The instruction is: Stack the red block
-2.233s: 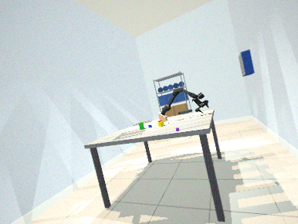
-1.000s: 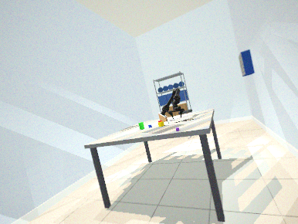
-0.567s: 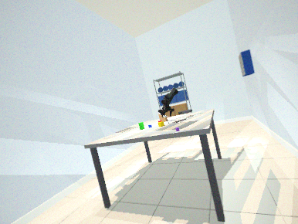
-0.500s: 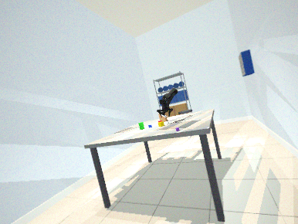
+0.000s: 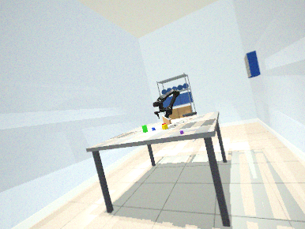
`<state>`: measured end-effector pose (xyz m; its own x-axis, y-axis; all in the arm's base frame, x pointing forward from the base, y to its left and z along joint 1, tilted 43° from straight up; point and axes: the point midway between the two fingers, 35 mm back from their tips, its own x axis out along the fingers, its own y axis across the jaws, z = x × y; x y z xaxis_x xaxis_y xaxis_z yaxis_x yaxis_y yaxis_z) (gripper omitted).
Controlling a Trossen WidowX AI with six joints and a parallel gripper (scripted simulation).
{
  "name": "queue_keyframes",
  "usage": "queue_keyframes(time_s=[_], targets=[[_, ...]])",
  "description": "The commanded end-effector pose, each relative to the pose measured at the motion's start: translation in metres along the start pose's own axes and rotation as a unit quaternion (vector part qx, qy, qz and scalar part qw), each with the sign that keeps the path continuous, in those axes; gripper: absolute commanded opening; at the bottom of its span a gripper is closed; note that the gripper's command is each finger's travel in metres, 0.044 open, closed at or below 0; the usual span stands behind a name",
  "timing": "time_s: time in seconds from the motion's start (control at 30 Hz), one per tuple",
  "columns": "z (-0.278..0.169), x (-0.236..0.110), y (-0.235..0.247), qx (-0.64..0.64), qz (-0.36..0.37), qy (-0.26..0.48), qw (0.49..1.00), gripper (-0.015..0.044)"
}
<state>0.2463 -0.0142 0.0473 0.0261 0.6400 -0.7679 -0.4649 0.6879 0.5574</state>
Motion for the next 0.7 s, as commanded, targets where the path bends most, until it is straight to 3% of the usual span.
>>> queue_keyframes(time_s=[0.0, 0.23, 0.5, 0.67], targets=[[-0.025, -0.004, -0.003, -0.002, 0.02, -0.01, 1.0, 0.044], [-0.026, 0.001, -0.005, -0.002, 0.023, -0.012, 1.0, 0.044], [-0.027, 0.047, -0.001, -0.003, 0.024, -0.012, 1.0, 0.044], [-0.026, 0.051, 0.0, -0.003, 0.024, -0.012, 1.0, 0.044]])
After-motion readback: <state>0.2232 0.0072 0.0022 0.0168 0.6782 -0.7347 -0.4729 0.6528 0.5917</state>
